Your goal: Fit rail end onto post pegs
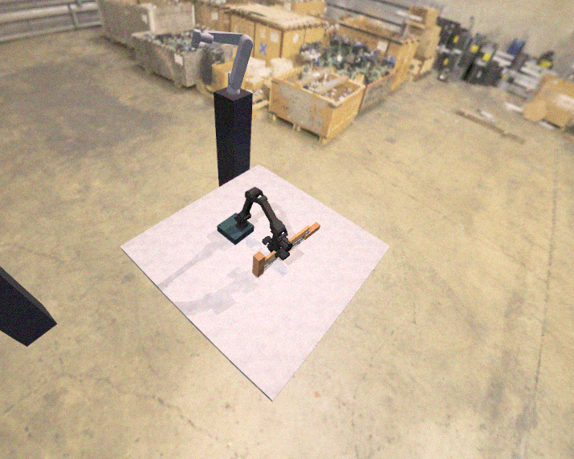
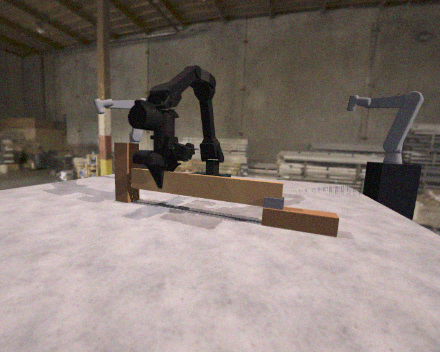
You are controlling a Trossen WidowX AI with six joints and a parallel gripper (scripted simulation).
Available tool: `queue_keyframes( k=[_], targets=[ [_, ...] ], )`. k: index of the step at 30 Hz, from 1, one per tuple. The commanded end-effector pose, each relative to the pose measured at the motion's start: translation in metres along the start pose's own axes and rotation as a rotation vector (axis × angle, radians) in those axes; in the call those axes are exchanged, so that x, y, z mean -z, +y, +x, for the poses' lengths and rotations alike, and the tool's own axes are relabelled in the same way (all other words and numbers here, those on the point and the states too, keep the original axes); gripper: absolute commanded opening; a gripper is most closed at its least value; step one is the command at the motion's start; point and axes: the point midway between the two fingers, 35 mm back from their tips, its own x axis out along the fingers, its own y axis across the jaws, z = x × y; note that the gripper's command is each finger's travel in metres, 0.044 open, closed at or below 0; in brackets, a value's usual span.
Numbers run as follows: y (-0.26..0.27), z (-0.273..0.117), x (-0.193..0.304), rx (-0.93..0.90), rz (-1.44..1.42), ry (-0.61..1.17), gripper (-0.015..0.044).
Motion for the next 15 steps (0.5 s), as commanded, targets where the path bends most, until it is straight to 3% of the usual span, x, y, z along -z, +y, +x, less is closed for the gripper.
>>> queue_keyframes(
  k=[1,9,15],
  targets=[
    [0.0001,0.0004,0.0,-0.001,0.0,0.0,0.0236],
    [0.0001,0.0004,0.0,-0.001,0.0,0.0,0.044],
    [-0.0004,-0.0062,-0.0068,0.0,0.0,0.0,0.044]
  ],
)
